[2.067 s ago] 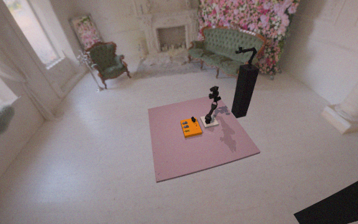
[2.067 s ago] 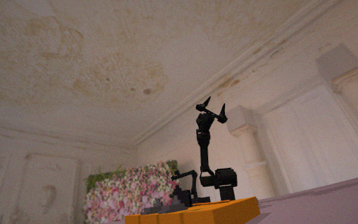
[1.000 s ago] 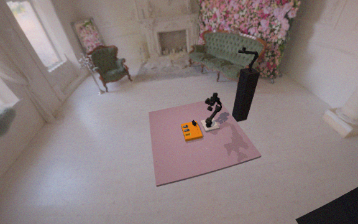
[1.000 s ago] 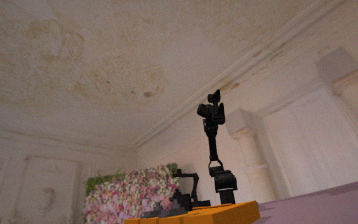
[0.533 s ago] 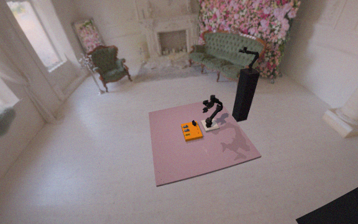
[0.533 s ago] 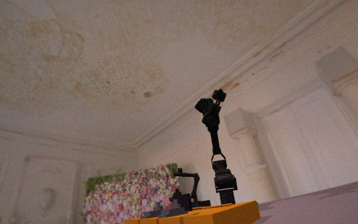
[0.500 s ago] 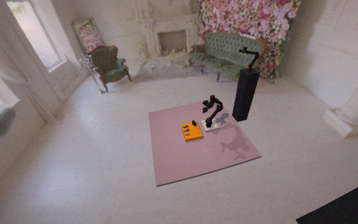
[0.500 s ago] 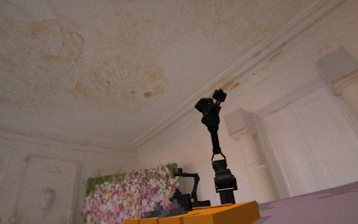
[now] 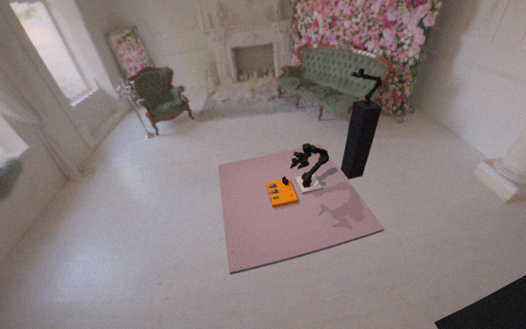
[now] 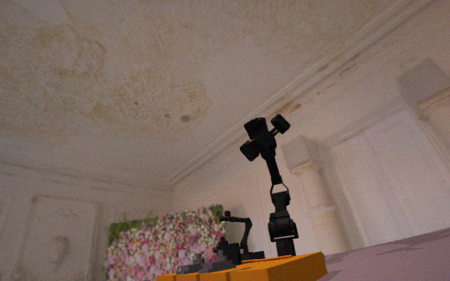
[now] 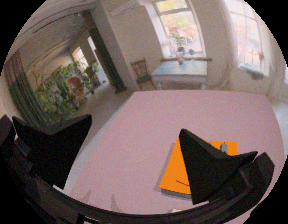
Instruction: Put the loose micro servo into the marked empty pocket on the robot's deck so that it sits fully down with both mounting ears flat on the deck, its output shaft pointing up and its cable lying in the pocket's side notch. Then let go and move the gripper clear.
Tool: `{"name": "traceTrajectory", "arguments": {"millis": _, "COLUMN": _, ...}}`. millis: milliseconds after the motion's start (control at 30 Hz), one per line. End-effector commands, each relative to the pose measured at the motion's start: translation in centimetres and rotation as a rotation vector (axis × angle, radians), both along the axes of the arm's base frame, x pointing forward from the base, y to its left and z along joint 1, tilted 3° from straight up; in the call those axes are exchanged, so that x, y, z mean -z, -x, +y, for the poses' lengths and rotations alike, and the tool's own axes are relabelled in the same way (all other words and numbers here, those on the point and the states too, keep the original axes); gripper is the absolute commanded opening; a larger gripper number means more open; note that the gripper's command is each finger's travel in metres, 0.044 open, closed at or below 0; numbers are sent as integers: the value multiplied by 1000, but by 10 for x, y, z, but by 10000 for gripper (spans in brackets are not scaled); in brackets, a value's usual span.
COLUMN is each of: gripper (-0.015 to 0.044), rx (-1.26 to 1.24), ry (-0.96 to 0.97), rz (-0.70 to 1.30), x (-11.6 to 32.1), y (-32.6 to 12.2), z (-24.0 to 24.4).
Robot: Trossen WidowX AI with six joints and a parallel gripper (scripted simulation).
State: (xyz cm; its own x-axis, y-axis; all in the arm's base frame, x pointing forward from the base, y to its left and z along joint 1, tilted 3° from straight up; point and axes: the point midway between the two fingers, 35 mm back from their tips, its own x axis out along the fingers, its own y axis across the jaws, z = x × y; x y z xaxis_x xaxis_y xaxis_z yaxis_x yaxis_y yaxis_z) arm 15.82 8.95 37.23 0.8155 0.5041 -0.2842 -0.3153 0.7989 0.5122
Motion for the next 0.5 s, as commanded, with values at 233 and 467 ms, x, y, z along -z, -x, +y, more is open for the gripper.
{"name": "traceTrajectory", "arguments": {"millis": 233, "gripper": 440, "rx": -23, "ry": 384, "rz": -1, "x": 38, "y": -31, "z": -14}}
{"name": "traceTrajectory", "arguments": {"millis": 467, "gripper": 440, "rx": -82, "ry": 619, "rz": 16, "x": 62, "y": -45, "z": -26}}
